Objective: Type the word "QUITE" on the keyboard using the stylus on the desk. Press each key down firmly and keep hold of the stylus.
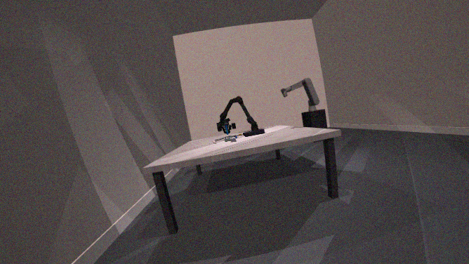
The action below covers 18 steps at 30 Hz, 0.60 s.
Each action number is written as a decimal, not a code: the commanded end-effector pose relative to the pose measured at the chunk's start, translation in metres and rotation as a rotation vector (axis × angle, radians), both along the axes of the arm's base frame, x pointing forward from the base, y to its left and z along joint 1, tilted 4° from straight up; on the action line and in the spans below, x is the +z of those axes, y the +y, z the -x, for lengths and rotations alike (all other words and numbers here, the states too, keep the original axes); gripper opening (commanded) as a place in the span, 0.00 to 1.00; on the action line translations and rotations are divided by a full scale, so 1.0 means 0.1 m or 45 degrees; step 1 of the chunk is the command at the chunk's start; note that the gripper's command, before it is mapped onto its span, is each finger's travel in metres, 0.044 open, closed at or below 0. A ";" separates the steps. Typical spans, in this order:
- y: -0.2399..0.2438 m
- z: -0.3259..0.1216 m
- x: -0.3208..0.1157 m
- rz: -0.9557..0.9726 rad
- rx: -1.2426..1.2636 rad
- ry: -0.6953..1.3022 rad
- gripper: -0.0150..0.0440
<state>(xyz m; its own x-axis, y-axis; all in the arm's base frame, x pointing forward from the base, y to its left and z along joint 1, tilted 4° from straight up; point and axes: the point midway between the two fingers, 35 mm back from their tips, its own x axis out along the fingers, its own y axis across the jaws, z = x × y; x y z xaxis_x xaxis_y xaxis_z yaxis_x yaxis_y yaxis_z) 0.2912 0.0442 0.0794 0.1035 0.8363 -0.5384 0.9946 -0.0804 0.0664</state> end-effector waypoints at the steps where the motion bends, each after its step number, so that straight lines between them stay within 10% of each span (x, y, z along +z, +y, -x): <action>1: 0.00 0.01 -0.02 0.005 0.005 -0.001 0.39; 18: -0.01 0.01 -0.08 0.005 0.005 -0.001 0.39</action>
<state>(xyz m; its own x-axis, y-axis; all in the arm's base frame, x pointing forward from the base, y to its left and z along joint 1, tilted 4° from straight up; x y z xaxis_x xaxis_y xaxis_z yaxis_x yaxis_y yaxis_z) 0.2917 0.0438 0.0737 0.1039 0.8363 -0.5384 0.9945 -0.0804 0.0670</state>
